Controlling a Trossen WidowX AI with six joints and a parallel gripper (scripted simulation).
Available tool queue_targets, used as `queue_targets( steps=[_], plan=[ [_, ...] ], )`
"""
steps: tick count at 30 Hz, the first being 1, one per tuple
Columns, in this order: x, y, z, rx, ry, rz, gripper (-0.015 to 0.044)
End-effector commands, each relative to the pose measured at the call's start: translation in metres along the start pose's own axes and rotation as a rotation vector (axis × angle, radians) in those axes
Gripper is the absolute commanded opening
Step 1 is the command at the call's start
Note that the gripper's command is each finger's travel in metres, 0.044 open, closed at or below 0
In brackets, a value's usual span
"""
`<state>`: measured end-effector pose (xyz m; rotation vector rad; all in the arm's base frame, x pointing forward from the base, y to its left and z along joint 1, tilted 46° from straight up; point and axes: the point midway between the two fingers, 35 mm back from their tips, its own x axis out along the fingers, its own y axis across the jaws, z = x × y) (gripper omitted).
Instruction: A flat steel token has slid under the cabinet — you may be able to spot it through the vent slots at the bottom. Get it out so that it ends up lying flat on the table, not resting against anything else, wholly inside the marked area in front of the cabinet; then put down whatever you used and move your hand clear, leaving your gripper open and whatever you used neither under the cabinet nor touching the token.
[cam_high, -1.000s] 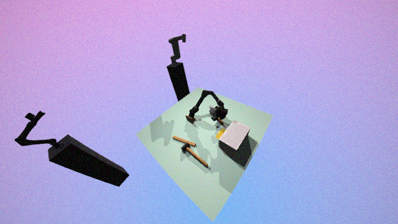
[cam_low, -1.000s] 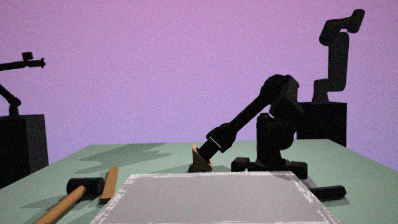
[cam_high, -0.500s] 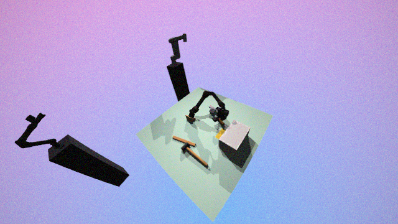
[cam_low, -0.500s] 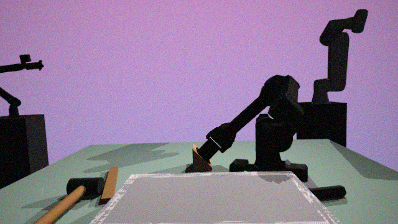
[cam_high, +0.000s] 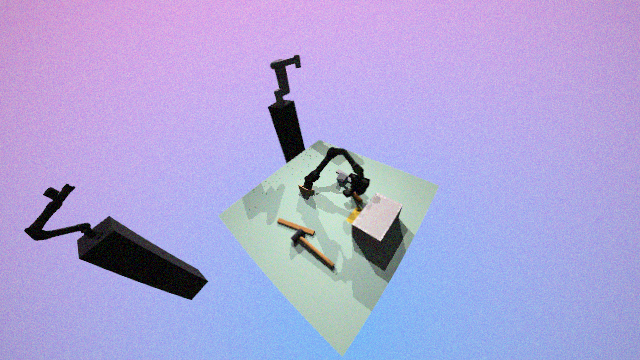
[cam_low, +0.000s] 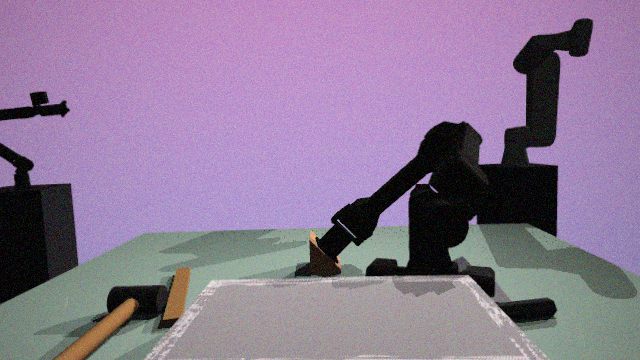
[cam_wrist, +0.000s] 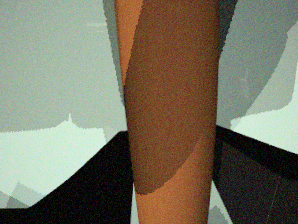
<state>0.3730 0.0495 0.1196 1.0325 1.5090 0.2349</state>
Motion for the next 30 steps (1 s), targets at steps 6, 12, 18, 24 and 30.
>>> queue_targets(
  steps=[6,12,18,24,30],
  plan=[
    [0.000,-0.002,0.012,0.000,-0.002,0.001,0.0000],
    [0.000,-0.003,0.019,0.000,-0.002,0.001,0.0000],
    [0.000,-0.003,0.023,-0.001,-0.002,0.001,0.0000],
    [0.001,-0.009,0.023,0.000,-0.002,0.000,0.0000],
    [0.001,-0.016,0.023,0.000,-0.002,0.000,0.0000]
  ],
)
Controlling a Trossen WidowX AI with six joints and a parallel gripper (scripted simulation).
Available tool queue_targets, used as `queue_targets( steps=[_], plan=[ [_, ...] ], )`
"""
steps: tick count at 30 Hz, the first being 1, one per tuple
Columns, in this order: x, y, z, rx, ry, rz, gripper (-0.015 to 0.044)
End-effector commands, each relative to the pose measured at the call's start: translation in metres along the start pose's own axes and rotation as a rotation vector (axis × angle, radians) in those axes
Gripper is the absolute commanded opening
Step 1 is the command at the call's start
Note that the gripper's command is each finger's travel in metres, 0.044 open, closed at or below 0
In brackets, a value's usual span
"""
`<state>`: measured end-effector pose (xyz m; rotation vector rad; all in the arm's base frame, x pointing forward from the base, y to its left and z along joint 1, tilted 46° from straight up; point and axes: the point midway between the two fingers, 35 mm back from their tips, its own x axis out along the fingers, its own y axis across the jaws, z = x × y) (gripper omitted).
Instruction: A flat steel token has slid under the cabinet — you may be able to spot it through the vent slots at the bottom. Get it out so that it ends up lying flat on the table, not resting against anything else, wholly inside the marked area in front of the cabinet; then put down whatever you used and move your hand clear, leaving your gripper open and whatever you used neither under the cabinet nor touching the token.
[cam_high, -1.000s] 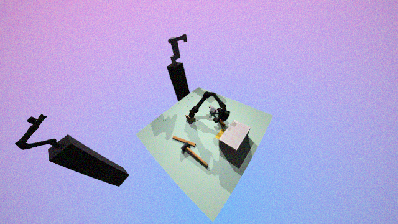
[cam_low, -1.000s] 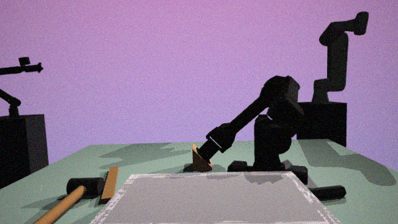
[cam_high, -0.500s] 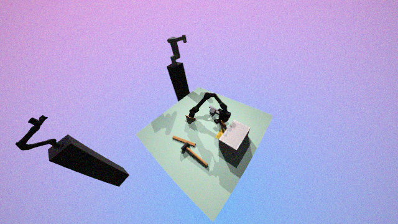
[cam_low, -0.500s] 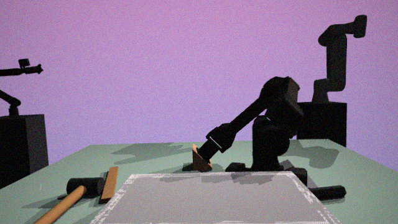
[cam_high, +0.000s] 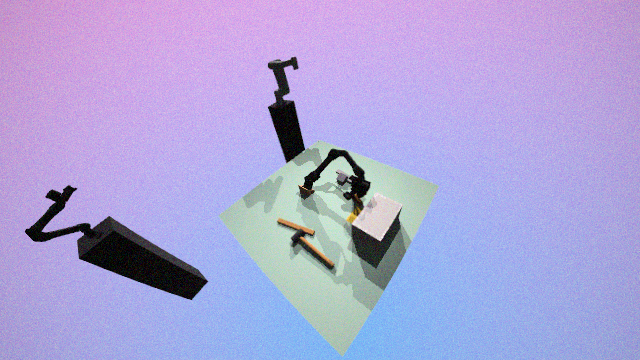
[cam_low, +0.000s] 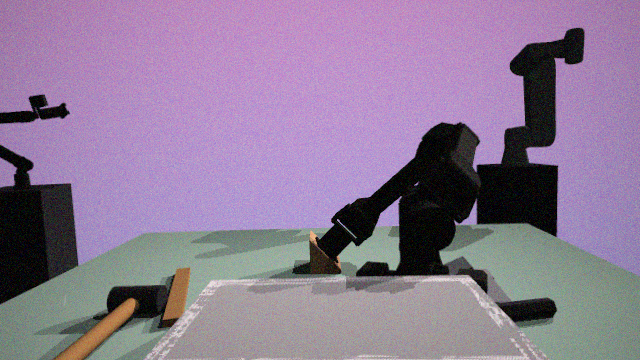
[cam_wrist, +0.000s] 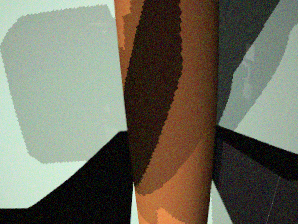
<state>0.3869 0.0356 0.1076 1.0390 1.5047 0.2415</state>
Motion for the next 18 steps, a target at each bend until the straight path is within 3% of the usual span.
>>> queue_targets(
  steps=[1,18],
  plan=[
    [0.001,-0.008,0.002,0.000,-0.002,-0.009,0.0000],
    [0.001,-0.028,0.002,0.001,-0.002,-0.010,0.0000]
  ],
)
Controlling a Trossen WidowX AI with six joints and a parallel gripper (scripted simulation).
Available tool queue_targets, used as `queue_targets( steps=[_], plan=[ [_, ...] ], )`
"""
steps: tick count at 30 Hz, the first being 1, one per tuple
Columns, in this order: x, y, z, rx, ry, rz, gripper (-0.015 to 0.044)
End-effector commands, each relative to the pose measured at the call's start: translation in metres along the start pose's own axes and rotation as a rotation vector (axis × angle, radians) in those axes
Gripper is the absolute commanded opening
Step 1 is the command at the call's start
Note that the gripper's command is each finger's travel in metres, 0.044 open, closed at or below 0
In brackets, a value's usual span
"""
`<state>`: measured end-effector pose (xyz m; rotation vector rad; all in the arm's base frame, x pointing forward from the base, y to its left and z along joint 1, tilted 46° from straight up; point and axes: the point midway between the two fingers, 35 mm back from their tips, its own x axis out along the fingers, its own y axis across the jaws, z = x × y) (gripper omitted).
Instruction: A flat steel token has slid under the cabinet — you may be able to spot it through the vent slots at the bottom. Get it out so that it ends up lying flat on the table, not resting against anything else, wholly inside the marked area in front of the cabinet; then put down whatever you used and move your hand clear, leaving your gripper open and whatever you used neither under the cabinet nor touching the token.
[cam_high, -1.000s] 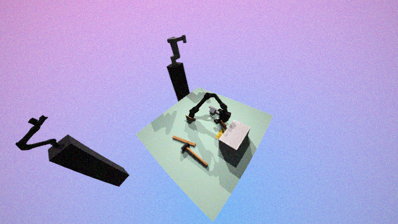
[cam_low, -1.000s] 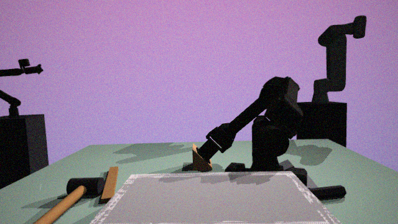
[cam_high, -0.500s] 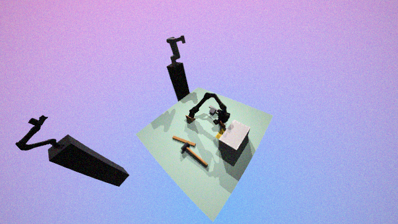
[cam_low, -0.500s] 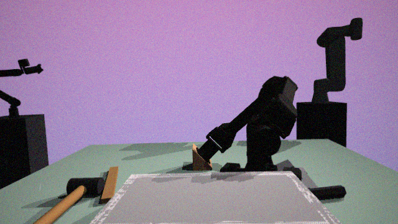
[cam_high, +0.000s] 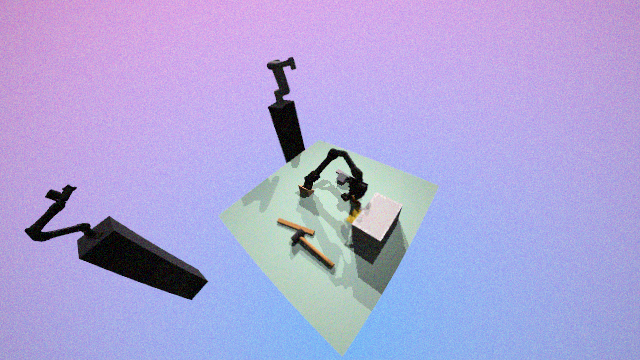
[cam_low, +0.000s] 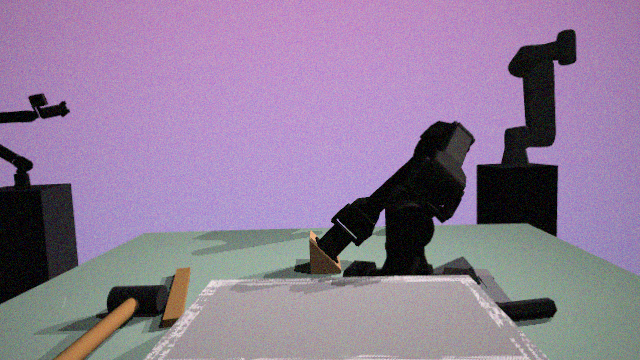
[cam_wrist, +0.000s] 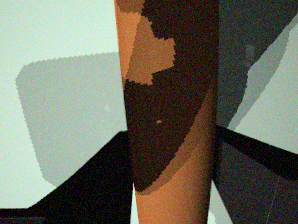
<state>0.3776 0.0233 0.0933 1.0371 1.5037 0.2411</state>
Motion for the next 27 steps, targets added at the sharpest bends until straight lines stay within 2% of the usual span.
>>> queue_targets(
  steps=[1,27],
  plan=[
    [0.001,-0.008,0.001,0.002,-0.001,-0.009,0.0000],
    [0.001,-0.037,0.001,0.002,-0.001,-0.010,0.0000]
  ],
)
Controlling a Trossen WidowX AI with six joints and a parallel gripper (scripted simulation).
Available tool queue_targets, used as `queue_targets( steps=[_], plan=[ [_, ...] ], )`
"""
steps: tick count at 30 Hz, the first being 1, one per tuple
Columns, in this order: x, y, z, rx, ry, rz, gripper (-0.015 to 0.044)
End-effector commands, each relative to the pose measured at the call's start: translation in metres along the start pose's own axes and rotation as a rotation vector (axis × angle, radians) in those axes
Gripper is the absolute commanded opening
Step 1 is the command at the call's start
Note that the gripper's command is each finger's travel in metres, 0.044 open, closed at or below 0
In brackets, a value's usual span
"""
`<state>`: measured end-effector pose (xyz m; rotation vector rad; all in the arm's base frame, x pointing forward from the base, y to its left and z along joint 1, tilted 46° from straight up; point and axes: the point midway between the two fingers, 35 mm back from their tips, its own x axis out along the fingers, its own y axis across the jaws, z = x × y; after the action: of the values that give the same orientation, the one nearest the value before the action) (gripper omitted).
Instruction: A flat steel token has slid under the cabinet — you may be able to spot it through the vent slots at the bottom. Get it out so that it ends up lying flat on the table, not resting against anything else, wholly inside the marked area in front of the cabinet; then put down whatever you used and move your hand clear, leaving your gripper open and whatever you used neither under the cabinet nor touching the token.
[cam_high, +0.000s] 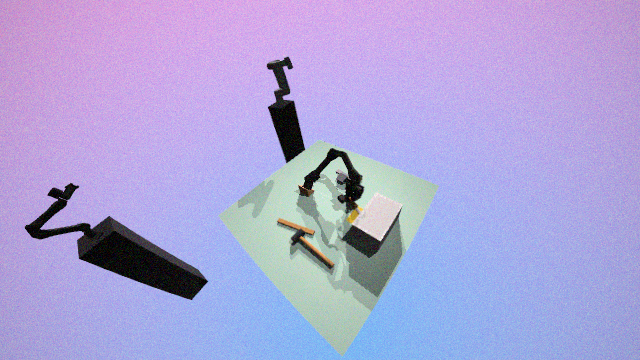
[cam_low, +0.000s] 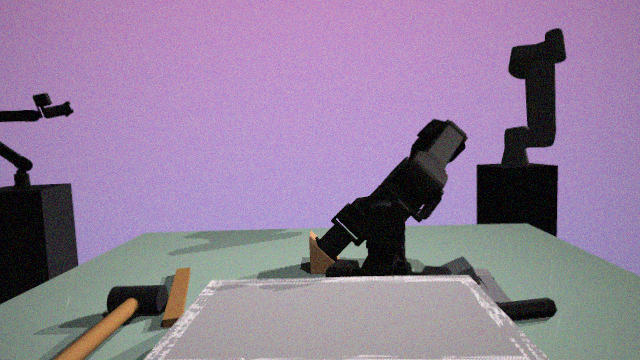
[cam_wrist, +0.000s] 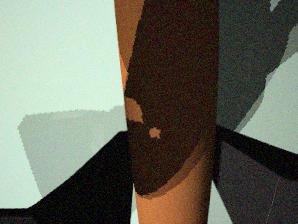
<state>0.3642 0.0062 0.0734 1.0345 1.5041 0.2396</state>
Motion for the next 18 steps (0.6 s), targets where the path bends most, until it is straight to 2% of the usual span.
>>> queue_targets(
  steps=[1,18],
  plan=[
    [0.001,-0.008,0.001,0.003,0.000,-0.008,0.0000],
    [0.001,-0.006,-0.011,0.004,0.000,-0.008,0.0000]
  ],
)
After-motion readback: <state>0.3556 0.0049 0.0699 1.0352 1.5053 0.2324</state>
